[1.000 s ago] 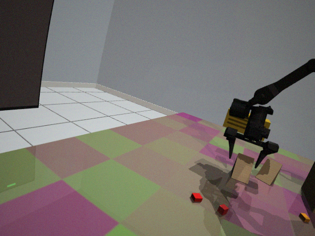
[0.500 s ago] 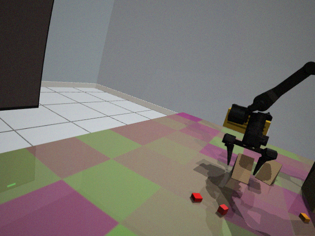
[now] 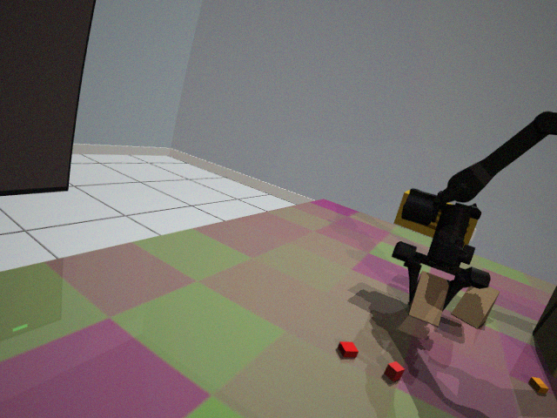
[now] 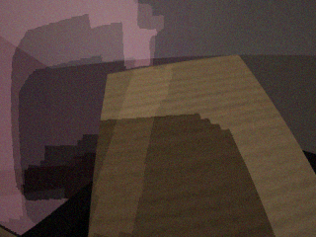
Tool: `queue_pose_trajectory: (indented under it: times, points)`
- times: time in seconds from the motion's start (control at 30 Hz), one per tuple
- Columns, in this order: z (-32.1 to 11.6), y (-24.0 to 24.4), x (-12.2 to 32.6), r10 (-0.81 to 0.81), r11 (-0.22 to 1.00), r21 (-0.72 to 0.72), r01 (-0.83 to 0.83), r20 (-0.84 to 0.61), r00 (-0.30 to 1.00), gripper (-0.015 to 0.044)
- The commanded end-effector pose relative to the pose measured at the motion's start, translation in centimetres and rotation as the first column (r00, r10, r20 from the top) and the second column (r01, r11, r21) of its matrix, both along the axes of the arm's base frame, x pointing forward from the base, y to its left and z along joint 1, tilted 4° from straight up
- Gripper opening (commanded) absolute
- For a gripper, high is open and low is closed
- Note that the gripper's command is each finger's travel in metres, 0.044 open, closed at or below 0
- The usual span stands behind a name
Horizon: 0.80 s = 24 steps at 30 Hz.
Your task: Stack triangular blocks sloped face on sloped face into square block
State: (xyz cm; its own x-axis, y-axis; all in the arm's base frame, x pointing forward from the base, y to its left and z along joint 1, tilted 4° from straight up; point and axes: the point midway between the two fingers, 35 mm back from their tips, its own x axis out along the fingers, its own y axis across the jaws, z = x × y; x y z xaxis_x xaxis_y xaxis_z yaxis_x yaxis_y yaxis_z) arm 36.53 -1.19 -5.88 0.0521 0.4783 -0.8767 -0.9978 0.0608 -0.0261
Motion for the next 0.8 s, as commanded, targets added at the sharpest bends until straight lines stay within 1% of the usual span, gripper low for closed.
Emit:
queue_pose_trajectory:
  times: [0.0,0.07,0.33,0.4,0.77]
  points:
    - [0.0,0.1,0.0,-0.003,1.000,0.004,0.003,0.000,1.000,0.0223]
    - [0.0,0.1,0.0,-0.003,1.000,0.004,0.003,0.000,1.000,0.0210]
    - [0.3,0.0,0.0,0.000,1.000,0.000,0.000,0.000,1.000,0.0000]
    - [0.3,0.1,0.0,-0.001,1.000,-0.013,0.001,-0.002,1.000,0.0000]
    - [1.8,1.5,0.0,-0.011,0.957,-0.291,0.005,-0.019,1.000,0.0000]
